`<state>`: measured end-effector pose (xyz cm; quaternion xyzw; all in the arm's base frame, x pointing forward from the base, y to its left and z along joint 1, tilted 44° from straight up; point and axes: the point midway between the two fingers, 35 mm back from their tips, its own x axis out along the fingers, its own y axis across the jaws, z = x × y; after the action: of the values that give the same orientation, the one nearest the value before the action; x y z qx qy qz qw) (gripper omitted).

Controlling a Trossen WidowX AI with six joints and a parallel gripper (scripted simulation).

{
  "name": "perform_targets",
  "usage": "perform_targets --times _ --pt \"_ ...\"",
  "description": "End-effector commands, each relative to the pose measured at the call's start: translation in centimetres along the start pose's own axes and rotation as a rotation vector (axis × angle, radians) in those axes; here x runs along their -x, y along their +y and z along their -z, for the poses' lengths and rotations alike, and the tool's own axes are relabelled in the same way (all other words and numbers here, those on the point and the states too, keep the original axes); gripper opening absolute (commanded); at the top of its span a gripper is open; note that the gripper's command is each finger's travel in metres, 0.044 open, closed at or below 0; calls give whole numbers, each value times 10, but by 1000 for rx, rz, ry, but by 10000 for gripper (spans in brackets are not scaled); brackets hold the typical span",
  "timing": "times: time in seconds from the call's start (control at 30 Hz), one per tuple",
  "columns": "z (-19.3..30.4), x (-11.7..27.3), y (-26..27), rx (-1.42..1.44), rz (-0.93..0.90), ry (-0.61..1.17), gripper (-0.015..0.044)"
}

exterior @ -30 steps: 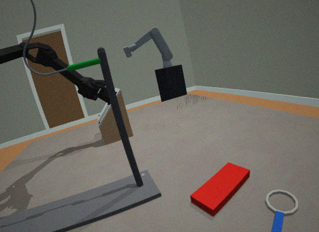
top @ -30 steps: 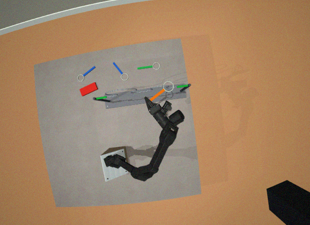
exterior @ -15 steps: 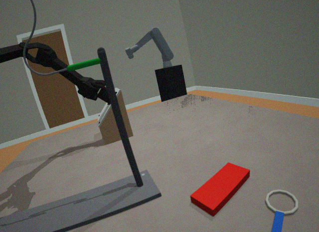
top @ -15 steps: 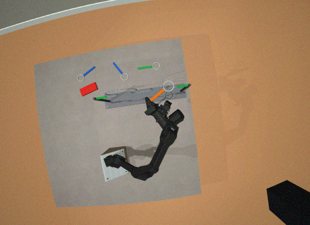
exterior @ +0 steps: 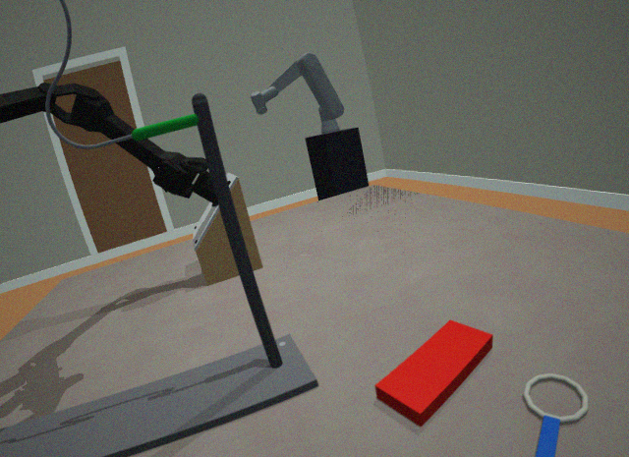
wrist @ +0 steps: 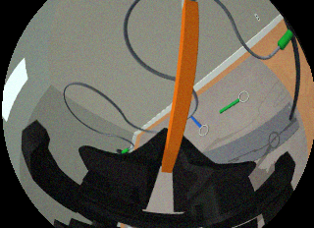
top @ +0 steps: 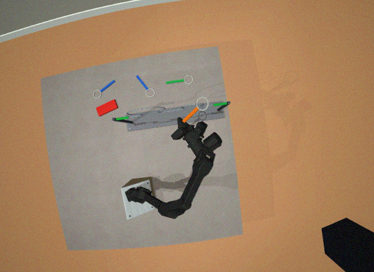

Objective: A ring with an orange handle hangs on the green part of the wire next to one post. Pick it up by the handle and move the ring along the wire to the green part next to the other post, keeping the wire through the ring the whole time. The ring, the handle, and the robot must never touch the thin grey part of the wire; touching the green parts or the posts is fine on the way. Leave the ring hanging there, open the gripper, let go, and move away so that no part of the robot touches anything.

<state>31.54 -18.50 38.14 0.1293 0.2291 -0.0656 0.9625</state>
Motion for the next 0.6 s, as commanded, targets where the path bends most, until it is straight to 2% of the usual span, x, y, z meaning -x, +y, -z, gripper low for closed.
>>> perform_targets --times 0.0,0.57 --pt "0 0 -6 83 45 -2 -150" --pt "-5 2 -28 387 224 -10 -150"
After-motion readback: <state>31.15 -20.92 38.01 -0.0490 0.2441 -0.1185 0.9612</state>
